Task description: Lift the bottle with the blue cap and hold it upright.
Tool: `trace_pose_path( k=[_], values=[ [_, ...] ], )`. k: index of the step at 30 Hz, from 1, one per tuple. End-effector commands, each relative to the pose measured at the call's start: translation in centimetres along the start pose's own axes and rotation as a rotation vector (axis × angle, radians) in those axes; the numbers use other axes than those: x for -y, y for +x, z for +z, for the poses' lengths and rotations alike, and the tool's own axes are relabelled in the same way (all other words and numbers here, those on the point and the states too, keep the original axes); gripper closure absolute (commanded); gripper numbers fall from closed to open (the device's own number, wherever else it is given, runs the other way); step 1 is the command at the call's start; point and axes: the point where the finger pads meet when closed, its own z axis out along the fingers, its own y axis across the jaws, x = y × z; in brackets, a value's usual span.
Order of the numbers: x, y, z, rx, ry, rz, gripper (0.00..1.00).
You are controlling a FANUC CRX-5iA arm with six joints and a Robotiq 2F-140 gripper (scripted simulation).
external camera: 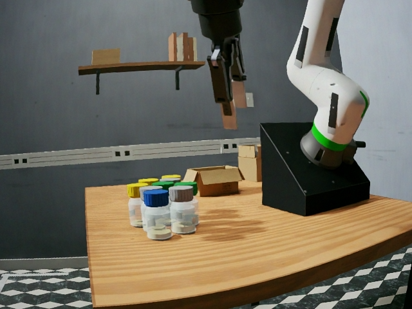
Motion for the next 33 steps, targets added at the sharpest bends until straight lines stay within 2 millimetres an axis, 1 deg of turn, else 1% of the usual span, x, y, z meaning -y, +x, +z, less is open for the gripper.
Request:
trace_pose_path(
  k=[1,6,7,16,23,24,33],
  values=[
    [0.0,2.1,-1.5,-0.052,0.026,-0.084,0.49],
    [0.0,2.1,-1.5,-0.052,0.026,-0.084,0.49],
    [-0.1,2.2,-1.8,-0.063,0.02,-0.091,0.49],
    [-0.7,7.4,-6.8,-0.223,0.034,-0.311,0.49],
    [-0.7,7.4,-6.8,-0.223,0.034,-0.311,0.49],
    [-0.9,7.5,-7.1,-0.233,0.026,-0.317,0.49],
    [-2.2,12.1,-12.8,-0.397,-0.009,-0.53,0.49]
  ],
)
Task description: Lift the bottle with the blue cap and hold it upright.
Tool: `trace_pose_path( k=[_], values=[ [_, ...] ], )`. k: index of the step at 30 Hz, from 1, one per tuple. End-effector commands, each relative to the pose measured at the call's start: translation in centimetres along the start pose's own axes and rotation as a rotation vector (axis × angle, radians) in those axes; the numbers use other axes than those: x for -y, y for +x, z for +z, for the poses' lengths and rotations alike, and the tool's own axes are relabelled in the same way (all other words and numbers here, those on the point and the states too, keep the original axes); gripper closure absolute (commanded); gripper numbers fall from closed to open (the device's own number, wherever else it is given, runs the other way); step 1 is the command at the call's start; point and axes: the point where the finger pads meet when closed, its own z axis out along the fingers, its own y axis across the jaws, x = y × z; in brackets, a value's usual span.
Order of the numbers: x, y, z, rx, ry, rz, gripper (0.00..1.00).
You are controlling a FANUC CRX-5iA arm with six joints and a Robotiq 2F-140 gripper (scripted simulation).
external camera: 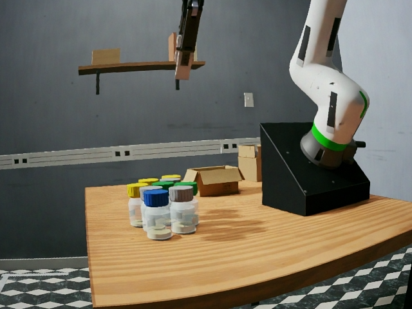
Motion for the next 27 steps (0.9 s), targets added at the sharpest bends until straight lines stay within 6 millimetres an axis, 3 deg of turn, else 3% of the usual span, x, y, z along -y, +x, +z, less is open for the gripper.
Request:
trace_pose_path(
  k=[1,7,17,24,27],
  values=[
    [-1.7,2.5,-1.9,-0.073,-0.012,-0.103,0.49],
    [-1.7,2.5,-1.9,-0.073,-0.012,-0.103,0.49],
    [-1.3,2.6,2.1,0.04,0.019,0.254,0.49],
    [-1.3,2.6,2.1,0.04,0.019,0.254,0.49],
    [-1.3,2.6,3.0,0.068,0.02,0.339,0.49]
  ],
)
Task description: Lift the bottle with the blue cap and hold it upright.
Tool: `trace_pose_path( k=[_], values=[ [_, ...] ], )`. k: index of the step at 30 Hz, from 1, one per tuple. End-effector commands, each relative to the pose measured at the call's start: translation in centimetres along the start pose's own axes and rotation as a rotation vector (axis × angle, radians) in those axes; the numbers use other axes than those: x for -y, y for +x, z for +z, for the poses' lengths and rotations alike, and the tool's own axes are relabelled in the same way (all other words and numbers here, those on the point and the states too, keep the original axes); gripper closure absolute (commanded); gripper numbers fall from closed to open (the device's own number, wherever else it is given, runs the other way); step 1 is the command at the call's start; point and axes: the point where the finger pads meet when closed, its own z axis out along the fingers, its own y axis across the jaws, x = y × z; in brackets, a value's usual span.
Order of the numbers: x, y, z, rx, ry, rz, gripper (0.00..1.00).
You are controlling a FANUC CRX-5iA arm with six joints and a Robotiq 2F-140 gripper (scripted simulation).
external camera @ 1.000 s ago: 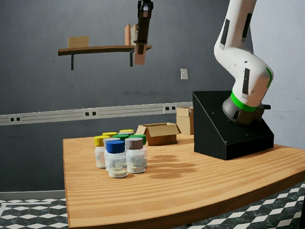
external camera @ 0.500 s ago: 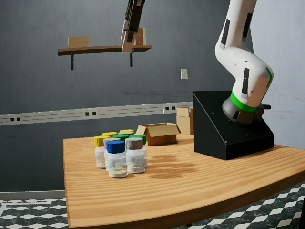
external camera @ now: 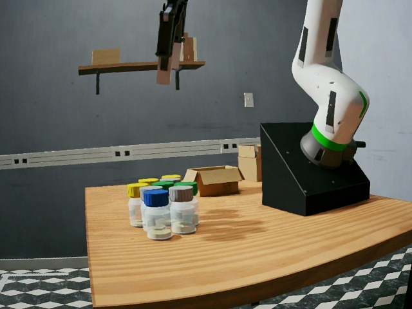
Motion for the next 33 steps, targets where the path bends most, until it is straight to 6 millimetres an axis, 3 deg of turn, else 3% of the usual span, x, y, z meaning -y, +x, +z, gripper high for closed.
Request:
trace_pose_path(
  k=[1,7,15,24,33],
  values=[
    [0.0,0.2,1.1,0.035,0.0,0.113,0.49],
    [0.1,0.5,3.5,0.105,0.002,0.331,0.49],
    [0.0,0.5,3.6,0.108,-0.001,0.342,0.49],
    [0.1,0.9,7.1,0.216,-0.025,0.67,0.49],
    [0.1,0.9,7.6,0.231,-0.033,0.717,0.49]
  ],
)
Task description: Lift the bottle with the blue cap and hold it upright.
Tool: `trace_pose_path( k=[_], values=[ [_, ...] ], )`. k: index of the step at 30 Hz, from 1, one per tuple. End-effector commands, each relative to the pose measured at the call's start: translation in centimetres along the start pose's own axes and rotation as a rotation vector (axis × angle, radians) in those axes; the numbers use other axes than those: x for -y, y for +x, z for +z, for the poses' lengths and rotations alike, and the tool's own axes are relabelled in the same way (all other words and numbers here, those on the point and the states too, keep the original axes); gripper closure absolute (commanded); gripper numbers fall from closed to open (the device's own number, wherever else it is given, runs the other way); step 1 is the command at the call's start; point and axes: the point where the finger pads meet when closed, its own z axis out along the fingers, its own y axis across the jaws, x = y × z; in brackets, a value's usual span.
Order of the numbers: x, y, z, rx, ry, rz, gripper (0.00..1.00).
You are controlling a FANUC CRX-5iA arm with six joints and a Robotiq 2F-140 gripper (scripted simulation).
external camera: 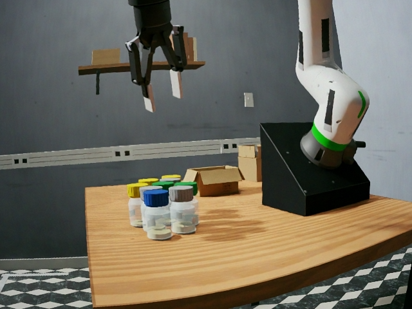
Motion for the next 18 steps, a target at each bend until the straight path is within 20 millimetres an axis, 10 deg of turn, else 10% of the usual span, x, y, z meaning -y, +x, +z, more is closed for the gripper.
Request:
trace_pose_path(
  k=[1,18],
  values=[
    [0.1,0.3,0.8,0.023,-0.012,0.085,0.49],
    [0.5,1.1,4.1,0.119,-0.069,0.425,0.49]
  ],
)
